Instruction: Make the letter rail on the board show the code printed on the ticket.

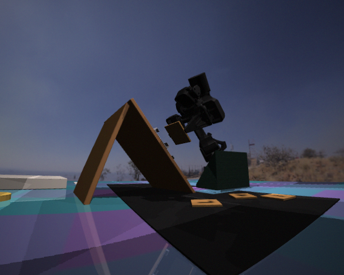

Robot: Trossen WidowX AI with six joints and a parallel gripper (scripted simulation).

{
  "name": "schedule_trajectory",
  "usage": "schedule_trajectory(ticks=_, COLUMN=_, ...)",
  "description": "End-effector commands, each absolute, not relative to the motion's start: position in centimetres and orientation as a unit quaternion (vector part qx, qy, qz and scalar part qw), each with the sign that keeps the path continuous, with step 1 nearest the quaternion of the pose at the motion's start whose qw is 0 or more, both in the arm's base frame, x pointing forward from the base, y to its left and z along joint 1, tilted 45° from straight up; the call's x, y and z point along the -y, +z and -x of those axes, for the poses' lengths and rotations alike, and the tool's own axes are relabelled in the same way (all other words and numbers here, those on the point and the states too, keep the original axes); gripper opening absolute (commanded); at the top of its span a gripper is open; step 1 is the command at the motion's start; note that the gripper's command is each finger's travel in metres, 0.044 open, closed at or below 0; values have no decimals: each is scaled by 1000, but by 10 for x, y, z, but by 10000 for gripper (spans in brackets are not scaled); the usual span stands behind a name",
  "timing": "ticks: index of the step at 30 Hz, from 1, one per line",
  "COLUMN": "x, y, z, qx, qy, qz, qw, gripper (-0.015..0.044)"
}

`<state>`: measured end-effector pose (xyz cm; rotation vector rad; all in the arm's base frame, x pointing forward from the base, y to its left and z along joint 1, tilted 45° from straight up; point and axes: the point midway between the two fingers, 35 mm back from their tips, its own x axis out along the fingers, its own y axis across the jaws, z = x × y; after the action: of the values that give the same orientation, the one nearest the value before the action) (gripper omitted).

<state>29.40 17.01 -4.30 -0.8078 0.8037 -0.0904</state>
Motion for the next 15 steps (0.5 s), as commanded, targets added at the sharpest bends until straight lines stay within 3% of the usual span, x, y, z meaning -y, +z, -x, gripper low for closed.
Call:
schedule_trajectory(ticks=1, x=-168, y=-43, z=-294, qx=-382, qy=-41, qz=384, qw=839, gripper=0)
schedule_trajectory(ticks=15, x=-163, y=-38, z=-295, qx=-382, qy=-42, qz=385, qw=839, gripper=0)
